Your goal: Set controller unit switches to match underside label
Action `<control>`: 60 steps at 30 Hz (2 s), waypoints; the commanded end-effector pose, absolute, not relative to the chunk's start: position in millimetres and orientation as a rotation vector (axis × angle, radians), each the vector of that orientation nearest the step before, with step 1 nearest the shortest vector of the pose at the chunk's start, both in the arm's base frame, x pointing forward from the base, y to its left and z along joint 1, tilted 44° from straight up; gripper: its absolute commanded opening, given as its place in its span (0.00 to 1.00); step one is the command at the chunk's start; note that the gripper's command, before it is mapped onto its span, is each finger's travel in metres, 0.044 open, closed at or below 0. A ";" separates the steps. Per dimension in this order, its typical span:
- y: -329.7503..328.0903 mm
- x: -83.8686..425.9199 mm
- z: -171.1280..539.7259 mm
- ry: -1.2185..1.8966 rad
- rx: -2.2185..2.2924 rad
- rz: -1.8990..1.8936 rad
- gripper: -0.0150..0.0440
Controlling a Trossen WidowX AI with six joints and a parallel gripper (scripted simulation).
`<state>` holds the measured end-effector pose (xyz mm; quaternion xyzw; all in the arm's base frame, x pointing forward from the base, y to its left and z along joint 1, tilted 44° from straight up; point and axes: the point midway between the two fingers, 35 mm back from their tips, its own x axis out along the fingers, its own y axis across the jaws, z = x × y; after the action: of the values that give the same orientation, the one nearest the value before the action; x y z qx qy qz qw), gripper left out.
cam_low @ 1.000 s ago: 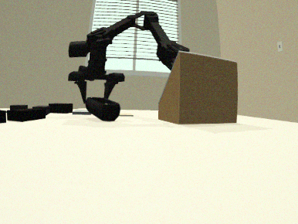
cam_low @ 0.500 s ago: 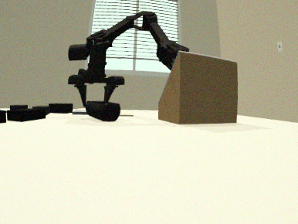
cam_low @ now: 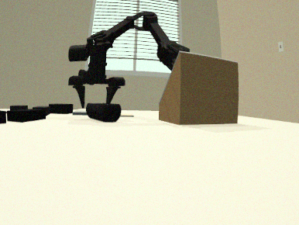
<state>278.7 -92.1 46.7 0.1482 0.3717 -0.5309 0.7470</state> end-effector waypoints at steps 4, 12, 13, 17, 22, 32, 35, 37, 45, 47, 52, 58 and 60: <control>-92.1 278.4 46.5 0.814 0.323 -1.162 1.00; -51.6 262.4 37.7 0.823 0.331 -1.158 1.00; -41.2 256.6 36.0 0.822 0.330 -1.159 1.00; -27.4 247.8 34.2 0.818 0.326 -1.161 1.00; -27.4 247.8 34.2 0.818 0.326 -1.161 1.00; -27.4 247.8 34.2 0.818 0.326 -1.161 1.00; -14.1 242.3 27.3 0.822 0.330 -1.158 1.00; 2.4 233.6 18.8 0.825 0.332 -1.157 1.00; 19.3 221.5 7.5 0.822 0.331 -1.159 1.00; 17.4 222.4 5.0 0.822 0.331 -1.159 1.00; 12.6 224.4 -1.1 0.824 0.332 -1.158 1.00; 6.4 226.6 -8.5 0.824 0.333 -1.157 1.00; 4.3 227.2 -10.8 0.825 0.333 -1.157 1.00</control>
<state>226.7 7.1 -8.0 0.1550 0.3766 -0.5294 0.7442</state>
